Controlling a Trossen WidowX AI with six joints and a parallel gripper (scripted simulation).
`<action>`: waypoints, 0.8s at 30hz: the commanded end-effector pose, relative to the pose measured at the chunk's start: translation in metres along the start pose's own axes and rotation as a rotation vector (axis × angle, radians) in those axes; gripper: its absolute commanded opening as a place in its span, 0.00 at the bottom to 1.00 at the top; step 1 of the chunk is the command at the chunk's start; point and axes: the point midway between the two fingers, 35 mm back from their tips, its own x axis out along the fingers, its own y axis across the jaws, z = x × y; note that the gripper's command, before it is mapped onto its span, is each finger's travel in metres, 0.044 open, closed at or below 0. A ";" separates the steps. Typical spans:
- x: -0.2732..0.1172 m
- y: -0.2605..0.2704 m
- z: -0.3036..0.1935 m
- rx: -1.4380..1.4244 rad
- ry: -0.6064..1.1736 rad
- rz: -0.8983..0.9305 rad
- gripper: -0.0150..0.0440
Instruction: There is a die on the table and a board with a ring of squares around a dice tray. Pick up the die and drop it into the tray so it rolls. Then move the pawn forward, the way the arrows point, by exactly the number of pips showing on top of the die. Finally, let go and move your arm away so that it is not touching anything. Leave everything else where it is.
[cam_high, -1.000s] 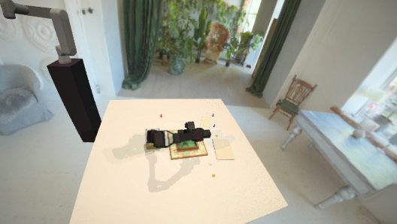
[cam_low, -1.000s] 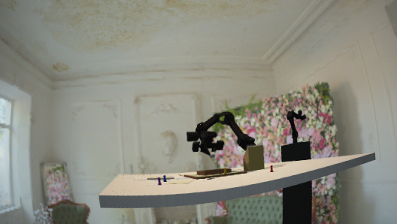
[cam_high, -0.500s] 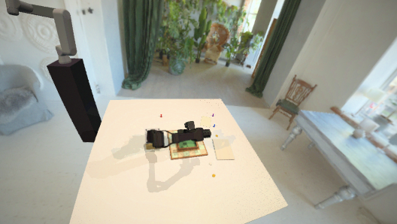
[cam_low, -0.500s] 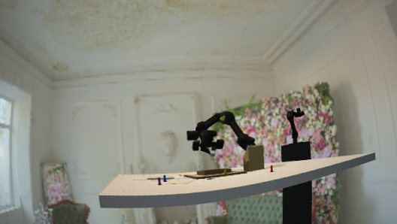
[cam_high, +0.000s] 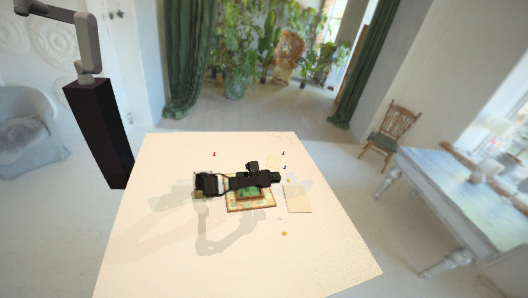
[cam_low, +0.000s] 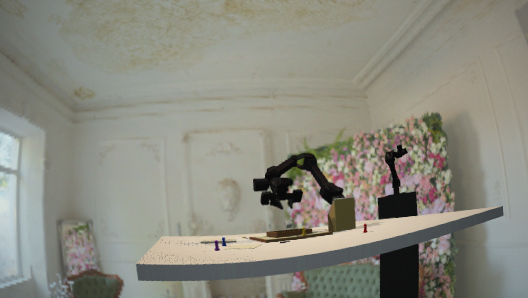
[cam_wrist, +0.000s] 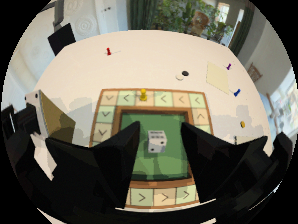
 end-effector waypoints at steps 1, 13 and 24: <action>-0.017 -0.001 0.020 -0.002 -0.006 -0.003 0.74; 0.021 0.004 0.009 0.038 0.579 0.075 1.00; 0.032 0.003 0.009 0.016 0.770 0.029 0.96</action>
